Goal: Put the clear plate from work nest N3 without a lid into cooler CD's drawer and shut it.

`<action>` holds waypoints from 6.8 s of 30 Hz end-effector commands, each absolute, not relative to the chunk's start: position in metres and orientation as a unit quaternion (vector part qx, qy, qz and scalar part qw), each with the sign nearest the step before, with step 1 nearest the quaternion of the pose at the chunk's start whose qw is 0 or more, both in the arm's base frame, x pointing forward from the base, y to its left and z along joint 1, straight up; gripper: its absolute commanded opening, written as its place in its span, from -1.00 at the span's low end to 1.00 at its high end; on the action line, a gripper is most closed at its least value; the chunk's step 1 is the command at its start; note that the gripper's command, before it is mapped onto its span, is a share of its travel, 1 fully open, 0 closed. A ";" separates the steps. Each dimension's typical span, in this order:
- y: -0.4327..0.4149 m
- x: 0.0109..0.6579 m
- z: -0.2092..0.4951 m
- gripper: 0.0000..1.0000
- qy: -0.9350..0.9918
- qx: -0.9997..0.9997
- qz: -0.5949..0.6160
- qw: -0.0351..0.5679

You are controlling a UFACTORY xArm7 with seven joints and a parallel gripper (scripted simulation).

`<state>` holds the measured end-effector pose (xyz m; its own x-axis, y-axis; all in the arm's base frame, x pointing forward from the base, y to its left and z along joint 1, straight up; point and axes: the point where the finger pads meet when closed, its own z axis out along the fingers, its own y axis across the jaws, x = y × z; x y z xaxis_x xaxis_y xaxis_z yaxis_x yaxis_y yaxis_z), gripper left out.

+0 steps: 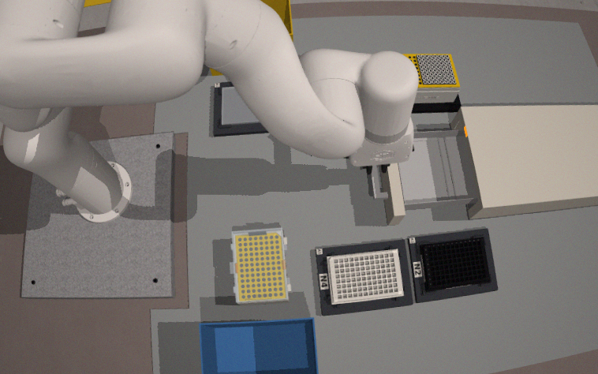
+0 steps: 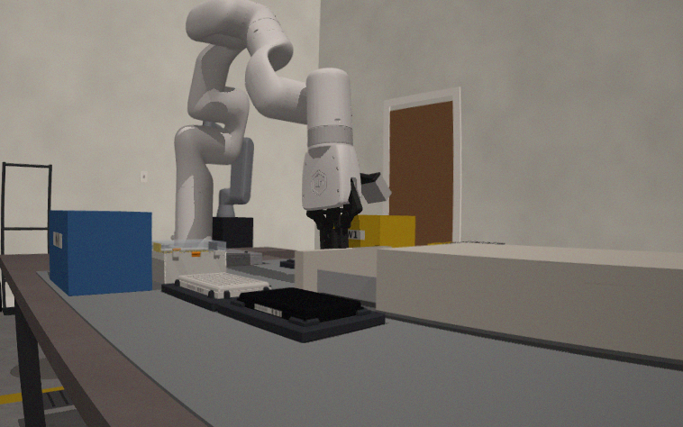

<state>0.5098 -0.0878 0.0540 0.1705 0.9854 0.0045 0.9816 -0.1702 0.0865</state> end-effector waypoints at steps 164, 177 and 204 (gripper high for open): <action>-0.083 0.482 0.050 -0.58 0.644 0.765 0.004 0.000; -0.083 0.482 0.068 -0.58 0.644 0.765 0.004 0.000; -0.083 0.482 0.107 -0.58 0.644 0.765 0.004 0.000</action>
